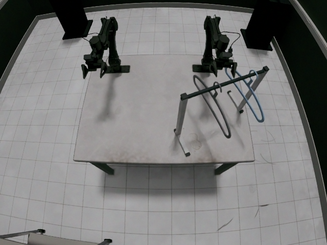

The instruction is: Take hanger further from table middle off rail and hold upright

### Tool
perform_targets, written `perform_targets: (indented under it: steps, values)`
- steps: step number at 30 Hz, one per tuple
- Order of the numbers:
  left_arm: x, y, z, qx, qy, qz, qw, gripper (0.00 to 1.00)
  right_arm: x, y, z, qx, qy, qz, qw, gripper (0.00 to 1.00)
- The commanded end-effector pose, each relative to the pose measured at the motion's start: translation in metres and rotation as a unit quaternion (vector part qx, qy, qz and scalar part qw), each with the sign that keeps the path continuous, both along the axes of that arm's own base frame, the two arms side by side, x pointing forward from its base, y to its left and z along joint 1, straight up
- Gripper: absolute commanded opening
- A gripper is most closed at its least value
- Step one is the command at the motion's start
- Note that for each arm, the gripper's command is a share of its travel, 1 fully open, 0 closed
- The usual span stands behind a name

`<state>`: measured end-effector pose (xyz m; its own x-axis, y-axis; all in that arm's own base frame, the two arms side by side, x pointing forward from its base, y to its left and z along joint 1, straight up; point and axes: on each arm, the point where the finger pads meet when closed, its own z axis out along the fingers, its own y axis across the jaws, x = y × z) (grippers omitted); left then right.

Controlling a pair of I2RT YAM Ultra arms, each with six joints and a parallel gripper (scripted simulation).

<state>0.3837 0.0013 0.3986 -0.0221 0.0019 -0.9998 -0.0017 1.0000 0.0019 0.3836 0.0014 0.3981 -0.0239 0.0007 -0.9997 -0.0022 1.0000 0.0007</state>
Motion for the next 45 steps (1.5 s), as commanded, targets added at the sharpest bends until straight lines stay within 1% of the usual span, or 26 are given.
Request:
perform_targets:
  steps: [1,18,22,24,25,27,30,32,34,37,40,43,45]
  values:
    - [-0.002,0.000,0.009,-0.001,-0.011,-0.001,1.000,1.00,-0.002,0.000,0.009,0.000,-0.012,-0.001,1.000,1.00]
    - [-0.002,0.000,0.009,-0.001,-0.011,-0.001,1.000,1.00,-0.002,0.000,0.009,0.000,-0.012,-0.001,1.000,1.00]
    - [-0.001,0.009,-0.007,-0.006,0.030,0.017,0.999,0.55,-0.008,0.017,0.012,0.011,-0.023,0.041,0.999,1.00]
    - [-0.003,0.020,-0.017,-0.008,0.062,0.034,0.997,0.32,-0.017,0.035,0.016,0.020,-0.034,0.086,0.995,1.00]
    - [-0.004,0.028,-0.019,-0.009,0.079,0.046,0.996,0.31,-0.026,0.049,0.019,0.027,-0.043,0.119,0.992,1.00]
    - [-0.008,0.048,-0.016,-0.013,0.101,0.076,0.992,0.31,-0.049,0.080,0.025,0.039,-0.064,0.189,0.979,1.00]
    - [-0.014,0.069,-0.012,-0.017,0.122,0.108,0.987,0.31,-0.080,0.117,0.032,0.053,-0.092,0.270,0.957,1.00]
    - [-0.018,0.080,-0.012,-0.020,0.138,0.125,0.982,0.31,-0.098,0.140,0.038,0.062,-0.112,0.322,0.938,1.00]
    - [-0.018,0.080,-0.012,-0.020,0.138,0.125,0.982,0.31,-0.098,0.140,0.038,0.062,-0.112,0.322,0.938,1.00]
    - [-0.028,0.098,-0.013,-0.027,0.166,0.153,0.974,0.31,-0.125,0.182,0.042,0.077,-0.137,0.409,0.899,1.00]
    - [-0.037,0.114,-0.008,-0.034,0.172,0.182,0.968,0.31,-0.148,0.213,0.045,0.088,-0.153,0.471,0.864,1.00]
    - [-0.045,0.126,-0.003,-0.038,0.171,0.201,0.964,0.31,-0.164,0.237,0.044,0.096,-0.160,0.516,0.836,1.00]
    - [-0.047,0.131,0.000,-0.039,0.168,0.208,0.963,0.31,-0.171,0.250,0.043,0.100,-0.161,0.539,0.821,1.00]
